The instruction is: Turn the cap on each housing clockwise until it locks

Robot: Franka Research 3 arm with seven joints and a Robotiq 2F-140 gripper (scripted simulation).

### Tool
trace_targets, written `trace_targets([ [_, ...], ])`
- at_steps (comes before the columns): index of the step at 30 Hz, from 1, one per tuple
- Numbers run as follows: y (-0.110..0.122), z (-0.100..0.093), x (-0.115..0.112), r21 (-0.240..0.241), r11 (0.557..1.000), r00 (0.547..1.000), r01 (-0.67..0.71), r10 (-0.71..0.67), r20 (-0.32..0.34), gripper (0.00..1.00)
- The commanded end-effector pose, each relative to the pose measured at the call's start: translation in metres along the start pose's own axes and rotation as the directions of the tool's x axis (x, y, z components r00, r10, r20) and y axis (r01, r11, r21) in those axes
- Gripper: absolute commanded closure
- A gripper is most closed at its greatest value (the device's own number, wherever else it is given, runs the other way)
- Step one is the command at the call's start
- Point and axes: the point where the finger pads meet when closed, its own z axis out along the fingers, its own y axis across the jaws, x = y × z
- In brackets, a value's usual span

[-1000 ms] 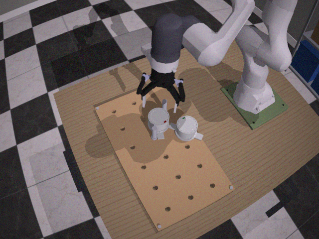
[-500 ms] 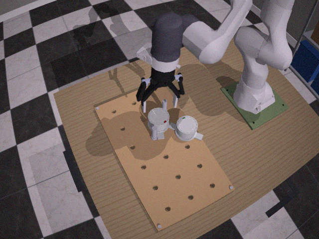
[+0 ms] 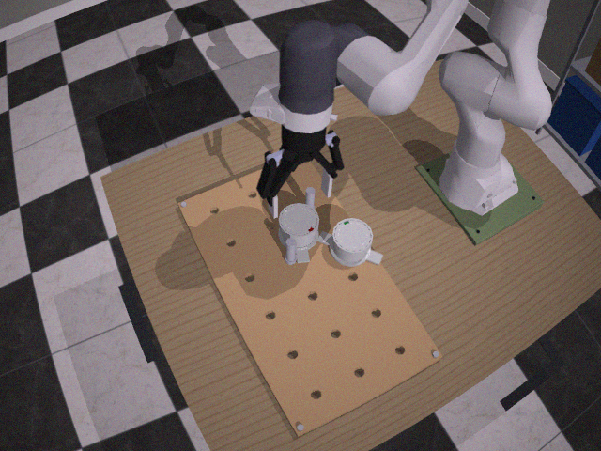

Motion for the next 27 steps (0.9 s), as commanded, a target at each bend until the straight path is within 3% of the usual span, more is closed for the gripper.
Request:
trace_targets([
  [1, 0.001, -0.001, 0.001, -0.007, 0.997, 0.997, 0.076, -0.076, 0.004, 0.22],
  [27, 0.001, 0.009, 0.001, -0.007, 0.997, 0.997, 0.076, -0.076, 0.004, 0.22],
])
